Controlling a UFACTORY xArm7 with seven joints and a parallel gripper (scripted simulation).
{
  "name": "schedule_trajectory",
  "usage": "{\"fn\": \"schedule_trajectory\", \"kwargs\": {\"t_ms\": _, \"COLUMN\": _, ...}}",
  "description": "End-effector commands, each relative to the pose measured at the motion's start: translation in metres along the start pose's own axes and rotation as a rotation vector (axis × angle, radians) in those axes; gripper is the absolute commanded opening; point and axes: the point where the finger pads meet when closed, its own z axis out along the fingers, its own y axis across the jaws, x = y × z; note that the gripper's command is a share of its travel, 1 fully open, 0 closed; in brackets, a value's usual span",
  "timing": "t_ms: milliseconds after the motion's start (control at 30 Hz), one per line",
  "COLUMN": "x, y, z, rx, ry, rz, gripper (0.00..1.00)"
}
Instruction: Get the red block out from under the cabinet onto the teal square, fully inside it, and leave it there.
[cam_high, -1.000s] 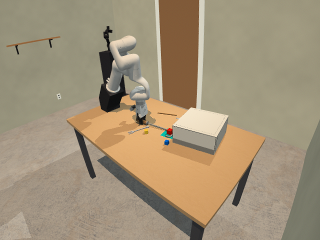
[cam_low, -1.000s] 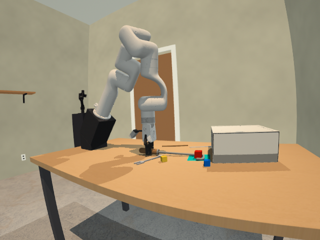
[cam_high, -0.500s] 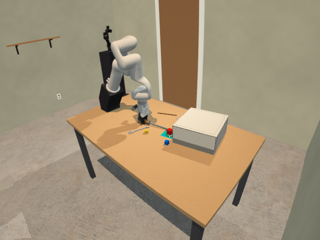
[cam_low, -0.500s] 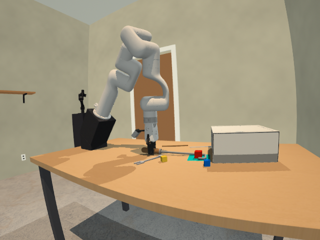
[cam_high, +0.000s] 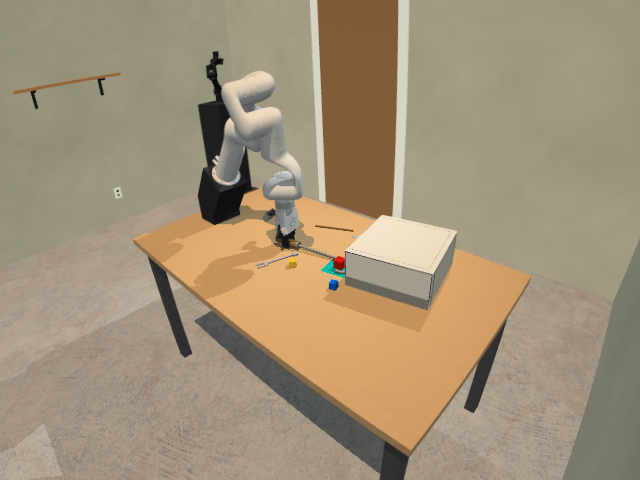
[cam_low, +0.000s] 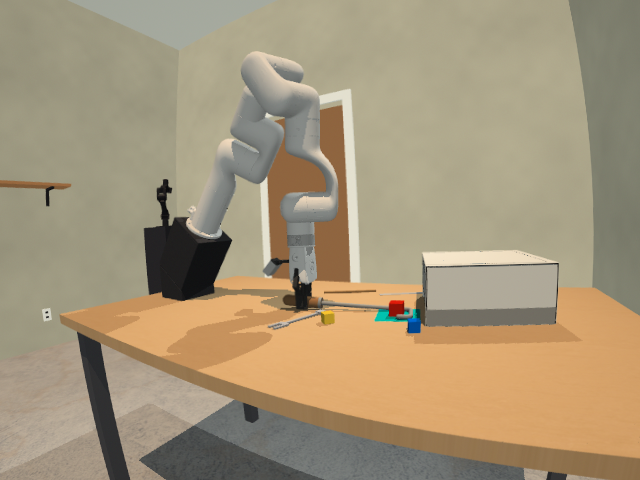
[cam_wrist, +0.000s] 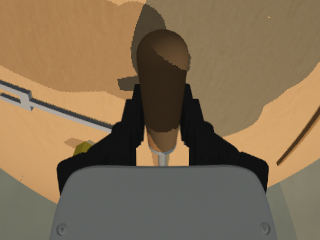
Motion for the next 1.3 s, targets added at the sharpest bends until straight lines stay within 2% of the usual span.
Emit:
{"fn": "schedule_trajectory", "kwargs": {"t_ms": 0, "x": -0.0003, "y": 0.0000, "z": -0.0002, "rx": 0.000, "ry": -0.001, "rz": -0.001, "gripper": 0.00}}
{"fn": "schedule_trajectory", "kwargs": {"t_ms": 33, "x": -0.0003, "y": 0.0000, "z": -0.0002, "rx": 0.000, "ry": -0.001, "rz": -0.001, "gripper": 0.57}}
{"fn": "schedule_trajectory", "kwargs": {"t_ms": 1267, "x": -0.0003, "y": 0.0000, "z": -0.0004, "rx": 0.000, "ry": -0.001, "rz": -0.001, "gripper": 0.57}}
